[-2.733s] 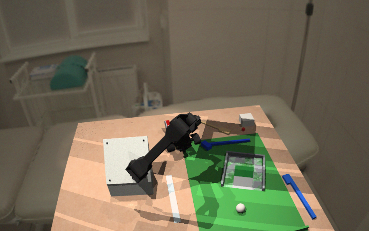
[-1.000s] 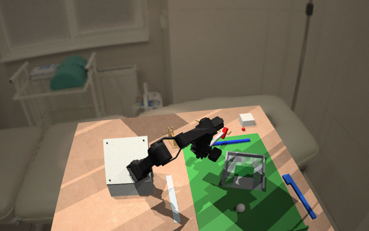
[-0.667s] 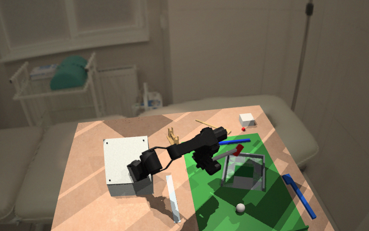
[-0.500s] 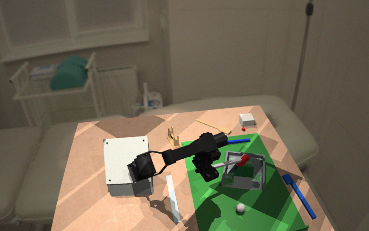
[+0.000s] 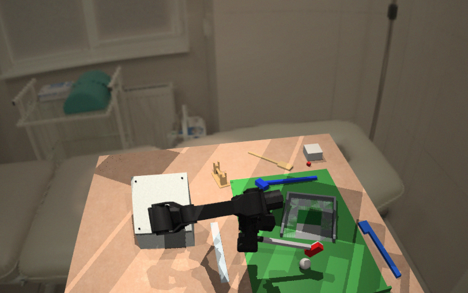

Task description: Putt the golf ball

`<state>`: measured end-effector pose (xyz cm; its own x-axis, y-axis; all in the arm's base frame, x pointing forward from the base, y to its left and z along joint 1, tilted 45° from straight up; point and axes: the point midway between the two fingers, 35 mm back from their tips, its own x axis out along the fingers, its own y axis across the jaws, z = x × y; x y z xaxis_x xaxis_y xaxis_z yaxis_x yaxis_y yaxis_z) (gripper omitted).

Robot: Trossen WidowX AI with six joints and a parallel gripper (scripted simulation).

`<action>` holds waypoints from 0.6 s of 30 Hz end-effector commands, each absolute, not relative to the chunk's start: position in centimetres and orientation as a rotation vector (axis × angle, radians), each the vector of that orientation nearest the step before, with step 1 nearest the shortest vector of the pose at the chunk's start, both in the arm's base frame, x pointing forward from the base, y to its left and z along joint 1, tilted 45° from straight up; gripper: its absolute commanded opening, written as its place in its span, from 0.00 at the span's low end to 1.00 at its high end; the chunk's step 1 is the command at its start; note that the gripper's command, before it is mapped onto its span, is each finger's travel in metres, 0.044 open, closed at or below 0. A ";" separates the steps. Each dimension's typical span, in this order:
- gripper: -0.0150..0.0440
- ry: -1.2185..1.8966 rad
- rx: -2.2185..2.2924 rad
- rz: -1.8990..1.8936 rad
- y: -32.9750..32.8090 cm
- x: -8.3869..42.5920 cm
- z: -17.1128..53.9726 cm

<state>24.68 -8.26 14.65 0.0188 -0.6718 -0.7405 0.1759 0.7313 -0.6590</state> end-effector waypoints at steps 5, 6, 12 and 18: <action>0.25 1.324 -0.333 -0.845 -10.2 22.6 16.7; 0.25 1.324 -0.333 -0.845 -10.2 22.6 16.7; 0.25 1.324 -0.333 -0.845 -10.5 22.6 16.4; 0.25 1.323 -0.333 -0.845 -12.2 22.7 14.7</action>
<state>22.71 -11.16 15.44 0.0054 -0.6979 -0.7162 0.3481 0.6727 -0.6529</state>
